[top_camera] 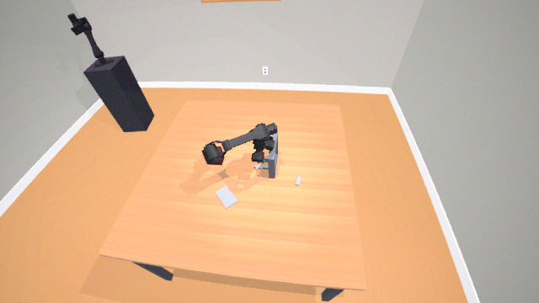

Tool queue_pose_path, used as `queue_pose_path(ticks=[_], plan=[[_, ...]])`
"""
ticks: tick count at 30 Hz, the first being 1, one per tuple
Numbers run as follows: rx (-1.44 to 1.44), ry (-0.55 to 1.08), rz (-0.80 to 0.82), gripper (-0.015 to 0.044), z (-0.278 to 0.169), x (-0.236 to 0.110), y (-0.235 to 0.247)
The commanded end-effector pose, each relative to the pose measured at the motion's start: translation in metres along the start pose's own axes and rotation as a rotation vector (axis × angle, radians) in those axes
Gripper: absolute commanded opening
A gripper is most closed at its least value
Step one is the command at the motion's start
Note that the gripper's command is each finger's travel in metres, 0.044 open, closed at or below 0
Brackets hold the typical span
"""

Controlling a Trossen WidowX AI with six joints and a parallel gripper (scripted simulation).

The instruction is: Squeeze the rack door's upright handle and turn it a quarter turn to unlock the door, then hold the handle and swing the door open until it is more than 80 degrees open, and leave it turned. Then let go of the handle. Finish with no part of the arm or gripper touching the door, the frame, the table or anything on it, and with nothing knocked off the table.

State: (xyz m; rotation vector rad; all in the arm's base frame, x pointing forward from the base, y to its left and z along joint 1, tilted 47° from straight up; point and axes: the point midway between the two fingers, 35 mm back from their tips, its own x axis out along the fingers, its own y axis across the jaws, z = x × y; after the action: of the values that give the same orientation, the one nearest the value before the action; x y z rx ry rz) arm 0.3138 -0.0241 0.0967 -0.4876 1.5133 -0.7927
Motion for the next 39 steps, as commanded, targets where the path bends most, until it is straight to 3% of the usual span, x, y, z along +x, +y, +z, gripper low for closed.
queue_pose_path(ticks=[1, 9, 14, 39], plan=[[-0.005, 0.002, -0.001, 0.0082, -0.0003, 0.0004, -0.0001], [-0.005, 0.002, -0.001, 0.0028, -0.0003, 0.0004, -0.0001], [0.028, 0.002, -0.001, 0.0027, -0.0003, 0.0004, -0.0001], [1.251, 0.001, -0.002, 0.0027, -0.0004, 0.0004, -0.0001]])
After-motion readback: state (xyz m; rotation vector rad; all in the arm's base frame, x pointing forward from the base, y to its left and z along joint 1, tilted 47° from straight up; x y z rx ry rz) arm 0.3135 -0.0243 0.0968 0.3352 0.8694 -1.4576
